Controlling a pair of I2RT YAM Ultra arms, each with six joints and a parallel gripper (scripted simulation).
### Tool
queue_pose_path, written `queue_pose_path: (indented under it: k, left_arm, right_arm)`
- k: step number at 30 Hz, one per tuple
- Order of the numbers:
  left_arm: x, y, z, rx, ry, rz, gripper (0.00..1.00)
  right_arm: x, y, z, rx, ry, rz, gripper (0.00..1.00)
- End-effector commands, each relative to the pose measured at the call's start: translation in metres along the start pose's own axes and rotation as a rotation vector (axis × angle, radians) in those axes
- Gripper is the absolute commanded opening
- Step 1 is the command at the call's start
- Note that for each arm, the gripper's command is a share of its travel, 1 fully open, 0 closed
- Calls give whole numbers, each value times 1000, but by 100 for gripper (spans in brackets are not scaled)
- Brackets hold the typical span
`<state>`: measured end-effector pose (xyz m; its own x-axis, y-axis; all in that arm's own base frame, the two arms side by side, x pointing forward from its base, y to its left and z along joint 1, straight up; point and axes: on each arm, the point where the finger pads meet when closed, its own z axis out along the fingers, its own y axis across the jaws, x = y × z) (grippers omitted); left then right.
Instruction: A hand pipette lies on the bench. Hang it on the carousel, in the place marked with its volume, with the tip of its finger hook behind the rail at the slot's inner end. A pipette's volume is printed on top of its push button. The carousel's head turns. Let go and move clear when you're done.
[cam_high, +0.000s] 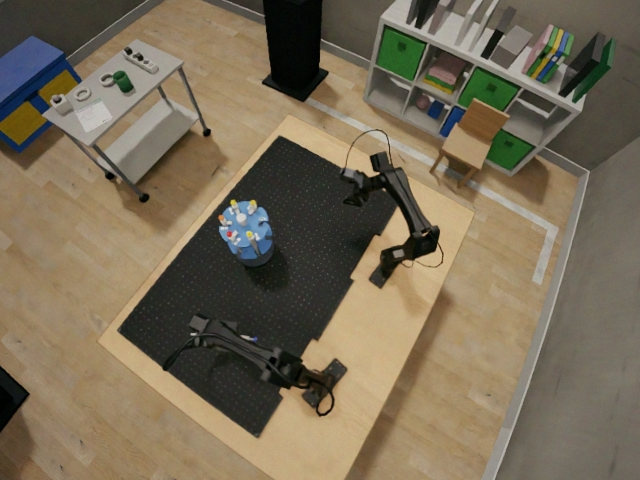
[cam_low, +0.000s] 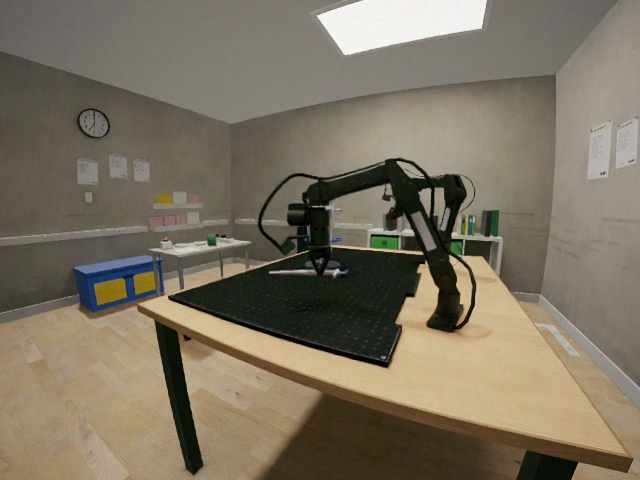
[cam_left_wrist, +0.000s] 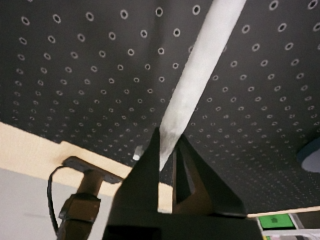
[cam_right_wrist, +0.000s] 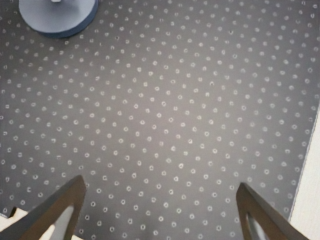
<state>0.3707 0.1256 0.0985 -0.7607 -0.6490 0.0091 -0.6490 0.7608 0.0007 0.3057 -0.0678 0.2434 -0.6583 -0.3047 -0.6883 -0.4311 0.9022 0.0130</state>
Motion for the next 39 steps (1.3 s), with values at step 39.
queue_pose_path:
  k: [39]
  left_arm:
    - [28,7,-12,-8,-43,1254,12]
  right_arm:
    - [-8,-3,-5,12,-32,-18,100]
